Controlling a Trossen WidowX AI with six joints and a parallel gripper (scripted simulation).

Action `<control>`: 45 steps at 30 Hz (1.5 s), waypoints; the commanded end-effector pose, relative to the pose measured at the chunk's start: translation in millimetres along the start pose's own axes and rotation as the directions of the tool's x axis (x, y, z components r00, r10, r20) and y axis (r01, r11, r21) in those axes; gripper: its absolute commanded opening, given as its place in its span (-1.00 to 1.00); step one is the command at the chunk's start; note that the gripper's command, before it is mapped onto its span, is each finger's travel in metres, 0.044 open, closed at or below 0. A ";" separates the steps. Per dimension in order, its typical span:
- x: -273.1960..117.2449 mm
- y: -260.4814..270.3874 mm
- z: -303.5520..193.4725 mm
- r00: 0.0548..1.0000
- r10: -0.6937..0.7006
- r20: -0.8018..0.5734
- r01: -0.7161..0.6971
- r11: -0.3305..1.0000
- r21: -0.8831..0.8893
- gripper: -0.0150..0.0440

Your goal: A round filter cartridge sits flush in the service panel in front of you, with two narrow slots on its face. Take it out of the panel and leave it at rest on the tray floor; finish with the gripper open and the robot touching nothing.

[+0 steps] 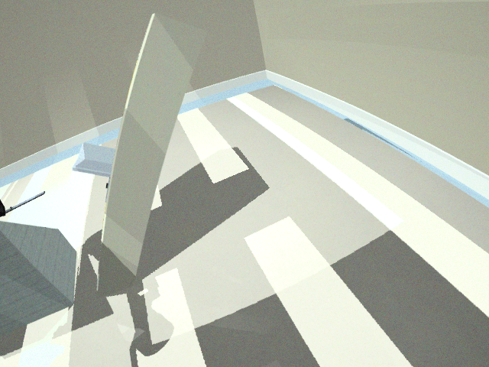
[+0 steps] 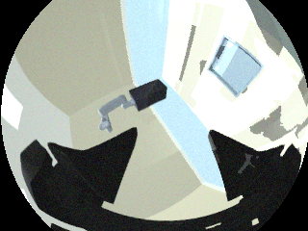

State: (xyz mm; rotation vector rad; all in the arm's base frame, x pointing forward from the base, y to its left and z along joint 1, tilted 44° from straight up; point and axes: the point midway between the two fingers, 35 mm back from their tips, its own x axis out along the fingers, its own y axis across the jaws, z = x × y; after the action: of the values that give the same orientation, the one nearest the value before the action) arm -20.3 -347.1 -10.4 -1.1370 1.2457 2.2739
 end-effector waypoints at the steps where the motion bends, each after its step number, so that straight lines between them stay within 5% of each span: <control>1: -0.9 -1.2 -0.8 1.000 -0.007 -0.006 0.006 1.000 -0.016 0.78; 7: -36.4 -40.8 -24.1 0.954 -0.219 -0.206 0.080 0.845 -0.529 0.24; 12: -79.9 -78.1 -39.8 0.833 -0.414 -0.368 -0.128 0.502 -0.855 -0.18; 18: -111.9 -100.9 -45.0 0.722 -0.530 -0.446 -0.366 0.254 -0.895 -0.18; 26: -151.1 -125.3 -45.3 0.569 -0.651 -0.503 -0.660 0.004 -0.752 -0.18; 34: -193.3 -147.9 -38.7 0.393 -0.757 -0.521 -0.891 -0.174 -0.419 -0.18; 45: -253.0 -173.7 -17.1 0.131 -0.870 -0.476 -0.941 -0.260 0.218 -0.18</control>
State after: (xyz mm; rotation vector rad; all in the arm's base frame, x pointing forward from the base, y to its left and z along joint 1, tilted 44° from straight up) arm 206.7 -285.9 44.5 -3.3202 -1.6099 2.1977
